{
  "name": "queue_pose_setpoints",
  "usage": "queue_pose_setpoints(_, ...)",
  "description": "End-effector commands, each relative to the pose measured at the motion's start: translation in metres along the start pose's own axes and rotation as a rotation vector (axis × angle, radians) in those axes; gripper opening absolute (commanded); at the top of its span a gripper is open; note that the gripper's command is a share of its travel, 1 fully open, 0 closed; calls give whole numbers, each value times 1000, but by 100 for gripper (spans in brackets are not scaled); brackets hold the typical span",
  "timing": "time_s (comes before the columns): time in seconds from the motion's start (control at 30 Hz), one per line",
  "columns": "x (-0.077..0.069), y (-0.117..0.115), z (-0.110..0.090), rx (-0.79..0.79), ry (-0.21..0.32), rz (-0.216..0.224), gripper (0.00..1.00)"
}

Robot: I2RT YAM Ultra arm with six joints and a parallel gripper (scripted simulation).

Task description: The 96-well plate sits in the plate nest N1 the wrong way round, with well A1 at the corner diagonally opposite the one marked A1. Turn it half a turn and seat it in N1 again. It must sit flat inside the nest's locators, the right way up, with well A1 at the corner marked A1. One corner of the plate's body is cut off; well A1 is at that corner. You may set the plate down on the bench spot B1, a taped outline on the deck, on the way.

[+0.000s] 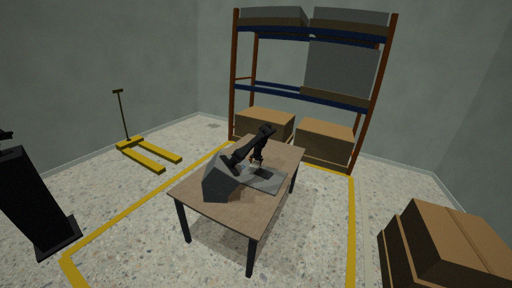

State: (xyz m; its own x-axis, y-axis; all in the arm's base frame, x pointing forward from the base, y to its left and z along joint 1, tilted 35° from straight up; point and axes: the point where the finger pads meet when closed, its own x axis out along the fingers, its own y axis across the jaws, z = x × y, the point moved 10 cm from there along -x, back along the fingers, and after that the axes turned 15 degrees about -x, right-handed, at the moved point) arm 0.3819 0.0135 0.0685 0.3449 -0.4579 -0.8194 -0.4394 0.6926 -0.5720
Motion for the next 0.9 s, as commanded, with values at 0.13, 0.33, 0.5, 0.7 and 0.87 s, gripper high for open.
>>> queue_pose_setpoints(0.13, -10, -22, 1, -18, -31, -5, 0)
queue_pose_setpoints(0.33, -10, -35, -2, -18, -31, -5, 0)
queue_pose_setpoints(0.5, -11, -51, -6, -18, -31, -5, 0)
queue_pose_setpoints(0.7, -11, -71, -11, -18, -31, -6, 0)
queue_pose_setpoints(0.87, -12, -81, -14, -18, -31, -6, 0)
